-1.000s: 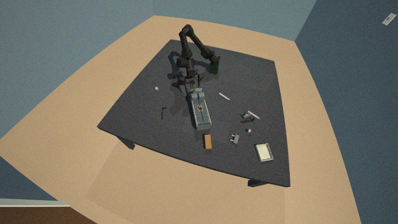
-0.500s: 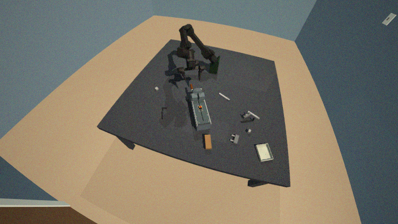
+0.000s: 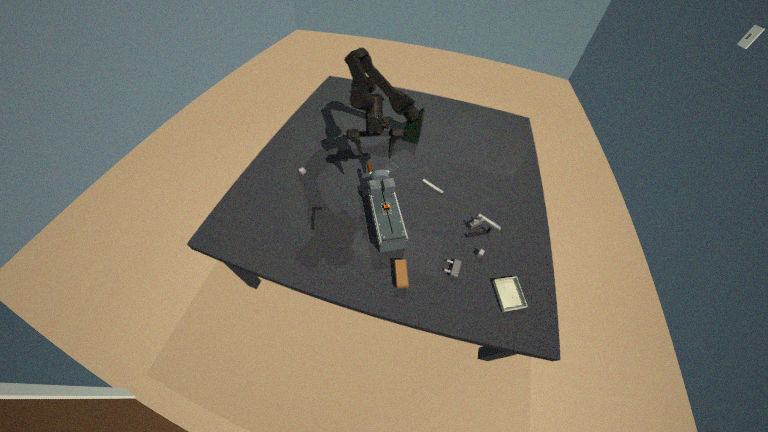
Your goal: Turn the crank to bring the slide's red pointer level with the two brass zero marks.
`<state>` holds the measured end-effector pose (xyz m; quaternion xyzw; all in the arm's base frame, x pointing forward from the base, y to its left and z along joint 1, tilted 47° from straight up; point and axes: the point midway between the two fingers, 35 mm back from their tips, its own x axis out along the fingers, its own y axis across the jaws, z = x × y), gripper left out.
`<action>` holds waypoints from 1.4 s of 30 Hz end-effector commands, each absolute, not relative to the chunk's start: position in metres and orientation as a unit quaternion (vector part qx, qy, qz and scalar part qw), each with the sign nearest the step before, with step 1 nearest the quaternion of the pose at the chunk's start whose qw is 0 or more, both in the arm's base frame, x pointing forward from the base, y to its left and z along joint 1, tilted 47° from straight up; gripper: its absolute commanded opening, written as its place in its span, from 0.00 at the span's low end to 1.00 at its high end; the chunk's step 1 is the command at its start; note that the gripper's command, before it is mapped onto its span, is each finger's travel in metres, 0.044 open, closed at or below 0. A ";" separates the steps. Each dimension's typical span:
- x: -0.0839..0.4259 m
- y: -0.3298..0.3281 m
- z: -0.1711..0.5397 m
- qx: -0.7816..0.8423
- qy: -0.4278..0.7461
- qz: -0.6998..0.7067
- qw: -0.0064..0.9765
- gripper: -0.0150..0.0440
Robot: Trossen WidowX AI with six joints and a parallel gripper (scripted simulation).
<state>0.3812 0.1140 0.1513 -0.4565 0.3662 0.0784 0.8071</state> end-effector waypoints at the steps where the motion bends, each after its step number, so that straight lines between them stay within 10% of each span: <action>1: 0.393 0.127 0.141 -0.452 0.366 0.057 0.812 1.00; 42: 0.432 0.136 0.062 -0.409 0.352 -0.024 0.842 1.00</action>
